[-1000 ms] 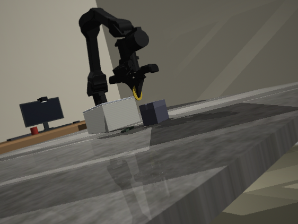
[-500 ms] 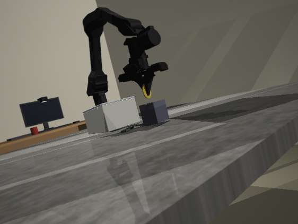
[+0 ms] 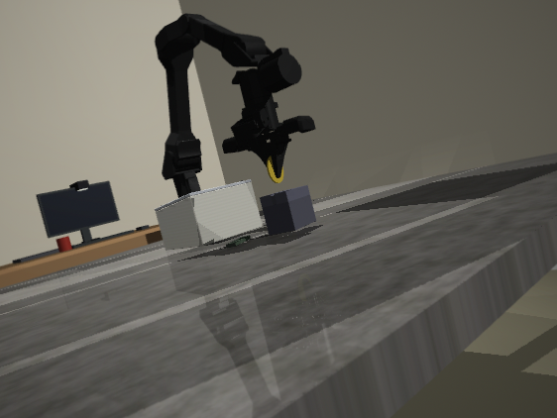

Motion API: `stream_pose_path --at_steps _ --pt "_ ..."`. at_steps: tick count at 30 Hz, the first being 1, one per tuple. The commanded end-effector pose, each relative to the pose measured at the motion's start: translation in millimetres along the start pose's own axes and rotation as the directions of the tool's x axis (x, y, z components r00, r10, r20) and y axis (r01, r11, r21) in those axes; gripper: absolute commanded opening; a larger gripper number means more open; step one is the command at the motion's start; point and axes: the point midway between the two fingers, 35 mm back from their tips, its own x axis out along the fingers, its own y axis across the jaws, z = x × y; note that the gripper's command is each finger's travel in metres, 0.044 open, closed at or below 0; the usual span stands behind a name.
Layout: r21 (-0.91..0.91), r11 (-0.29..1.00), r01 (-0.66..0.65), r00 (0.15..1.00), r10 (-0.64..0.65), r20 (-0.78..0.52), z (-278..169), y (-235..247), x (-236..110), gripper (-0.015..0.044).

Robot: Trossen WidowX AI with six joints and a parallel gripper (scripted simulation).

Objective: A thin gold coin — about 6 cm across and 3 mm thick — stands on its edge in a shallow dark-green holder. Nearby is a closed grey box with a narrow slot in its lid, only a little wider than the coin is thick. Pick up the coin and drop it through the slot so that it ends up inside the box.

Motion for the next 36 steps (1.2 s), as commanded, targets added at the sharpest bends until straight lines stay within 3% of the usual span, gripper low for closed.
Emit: stream_pose_path --at_steps 1,36 --pt "-0.004 1.0 0.0 1.0 0.0 0.0 -0.8 0.5 -0.3 0.0" --pt "0.001 1.0 0.009 1.0 -0.009 -0.002 -3.7 4.5 -1.9 0.0"
